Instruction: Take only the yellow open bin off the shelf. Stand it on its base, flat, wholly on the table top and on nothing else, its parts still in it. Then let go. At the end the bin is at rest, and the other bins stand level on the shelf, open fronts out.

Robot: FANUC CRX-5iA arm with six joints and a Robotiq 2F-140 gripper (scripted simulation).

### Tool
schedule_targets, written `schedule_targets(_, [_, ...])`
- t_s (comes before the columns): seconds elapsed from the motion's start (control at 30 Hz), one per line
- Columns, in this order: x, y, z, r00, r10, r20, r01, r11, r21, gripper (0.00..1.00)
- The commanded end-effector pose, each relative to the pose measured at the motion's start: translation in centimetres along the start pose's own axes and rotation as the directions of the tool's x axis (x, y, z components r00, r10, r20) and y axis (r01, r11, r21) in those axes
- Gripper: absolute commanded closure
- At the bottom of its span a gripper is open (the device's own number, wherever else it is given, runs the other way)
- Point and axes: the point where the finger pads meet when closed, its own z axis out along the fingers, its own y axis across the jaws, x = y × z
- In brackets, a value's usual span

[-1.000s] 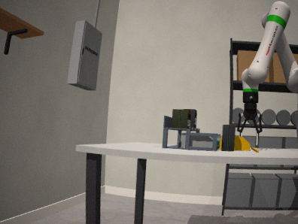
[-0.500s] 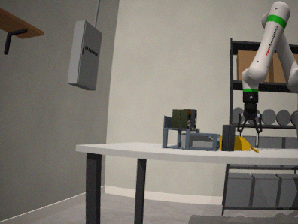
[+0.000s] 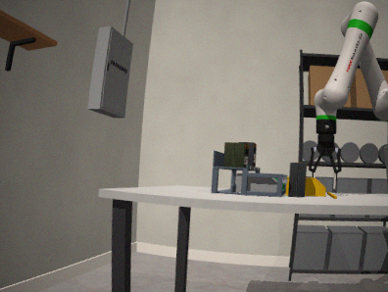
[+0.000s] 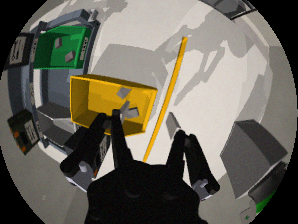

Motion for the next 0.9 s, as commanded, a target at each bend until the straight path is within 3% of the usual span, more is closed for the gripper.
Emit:
schedule_targets(0.0, [0.0, 0.0, -2.3, 1.0, 0.0, 0.0, 0.0, 1.0, 0.0, 0.43])
schedule_targets(0.07, [0.0, 0.0, -3.9, 1.0, 0.0, 0.0, 0.0, 1.0, 0.0, 0.43])
schedule_targets(0.47, [0.0, 0.0, -3.9, 1.0, 0.0, 0.0, 0.0, 1.0, 0.0, 0.43])
schedule_targets(0.63, [0.0, 0.0, -9.4, 1.0, 0.0, 0.0, 0.0, 1.0, 0.0, 0.43])
schedule_targets(0.87, [0.0, 0.0, -9.4, 1.0, 0.0, 0.0, 0.0, 1.0, 0.0, 0.43])
